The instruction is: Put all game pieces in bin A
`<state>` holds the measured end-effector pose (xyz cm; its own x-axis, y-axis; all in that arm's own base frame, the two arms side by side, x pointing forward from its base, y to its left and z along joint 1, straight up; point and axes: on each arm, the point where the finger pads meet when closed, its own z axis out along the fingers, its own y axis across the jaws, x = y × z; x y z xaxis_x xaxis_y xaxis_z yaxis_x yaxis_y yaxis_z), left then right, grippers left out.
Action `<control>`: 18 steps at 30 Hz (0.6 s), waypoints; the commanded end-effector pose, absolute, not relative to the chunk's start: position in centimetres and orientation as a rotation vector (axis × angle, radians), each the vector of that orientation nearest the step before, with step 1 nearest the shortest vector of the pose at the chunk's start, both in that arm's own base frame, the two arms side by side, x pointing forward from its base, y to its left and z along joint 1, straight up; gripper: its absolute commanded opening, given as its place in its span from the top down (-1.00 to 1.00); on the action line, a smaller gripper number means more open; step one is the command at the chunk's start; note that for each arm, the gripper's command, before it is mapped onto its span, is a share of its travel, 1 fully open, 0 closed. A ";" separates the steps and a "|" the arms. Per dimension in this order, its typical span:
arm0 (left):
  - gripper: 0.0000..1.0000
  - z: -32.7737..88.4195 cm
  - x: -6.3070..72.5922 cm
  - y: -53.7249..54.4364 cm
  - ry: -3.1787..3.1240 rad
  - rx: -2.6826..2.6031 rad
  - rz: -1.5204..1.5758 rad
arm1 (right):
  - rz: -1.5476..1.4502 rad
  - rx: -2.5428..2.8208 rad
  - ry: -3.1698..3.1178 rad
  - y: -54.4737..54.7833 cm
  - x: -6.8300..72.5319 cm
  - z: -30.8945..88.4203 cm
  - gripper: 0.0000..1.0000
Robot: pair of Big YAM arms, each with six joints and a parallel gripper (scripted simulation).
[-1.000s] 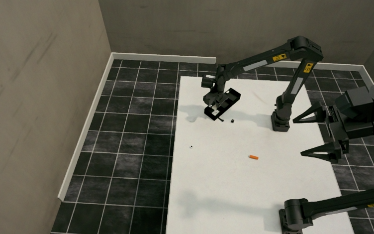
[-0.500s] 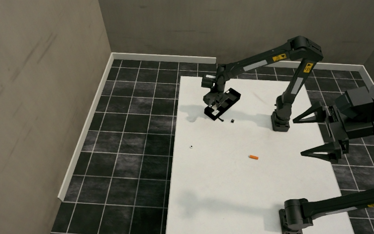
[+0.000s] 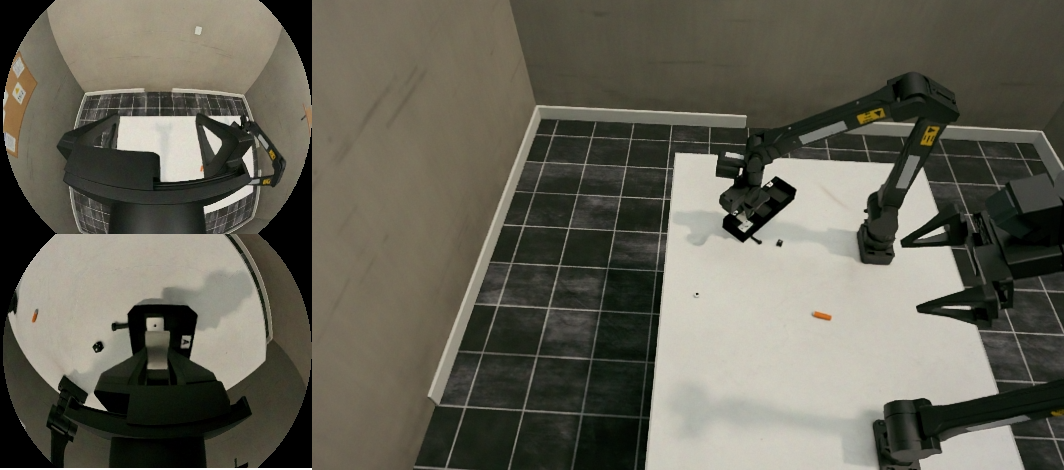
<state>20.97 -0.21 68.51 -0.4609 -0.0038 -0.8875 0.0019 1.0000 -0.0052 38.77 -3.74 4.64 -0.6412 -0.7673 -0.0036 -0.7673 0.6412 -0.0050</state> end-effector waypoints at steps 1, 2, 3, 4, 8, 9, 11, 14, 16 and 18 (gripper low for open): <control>-1.00 69.8 19.8 0.0 2.020 0.000 0.000 | 0.000 -1.337 2.843 -3.4 38.7 3.8 0.60; -1.00 69.8 19.8 0.0 2.020 0.000 0.000 | 0.000 -1.337 2.843 -3.4 38.7 3.6 0.60; -1.00 69.8 19.8 0.0 2.020 0.000 0.000 | 0.000 -1.337 2.843 -3.4 38.7 3.4 0.60; -1.00 69.8 19.8 0.0 2.020 0.000 0.000 | 0.000 -1.337 2.843 -3.4 38.7 3.2 0.60; -1.00 69.8 19.8 0.0 2.020 0.000 0.000 | 0.000 -1.337 2.843 -3.4 38.7 2.4 0.60; -1.00 69.8 19.8 0.0 2.020 0.000 0.000 | 0.000 -1.337 2.844 -3.4 38.7 2.2 0.60; -1.00 69.8 19.8 0.0 2.020 0.000 0.000 | 0.000 -1.337 2.844 -3.4 38.7 1.8 0.60; -1.00 69.8 19.8 0.0 2.020 0.000 0.000 | 0.000 -1.337 2.844 -3.4 38.7 1.2 0.60; -1.00 69.8 19.8 0.0 2.020 0.000 0.000 | 0.001 -1.337 2.844 -3.4 38.7 0.8 0.60; -1.00 69.8 19.8 0.0 2.020 0.000 0.000 | 0.001 -1.337 2.844 -3.4 38.7 0.8 0.60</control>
<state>20.97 -0.21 68.51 -0.4609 -0.0038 -0.8875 0.0019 1.0000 -0.0052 38.50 -3.71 1.17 -0.6412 -0.7674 0.0031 -0.7673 0.6412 0.0047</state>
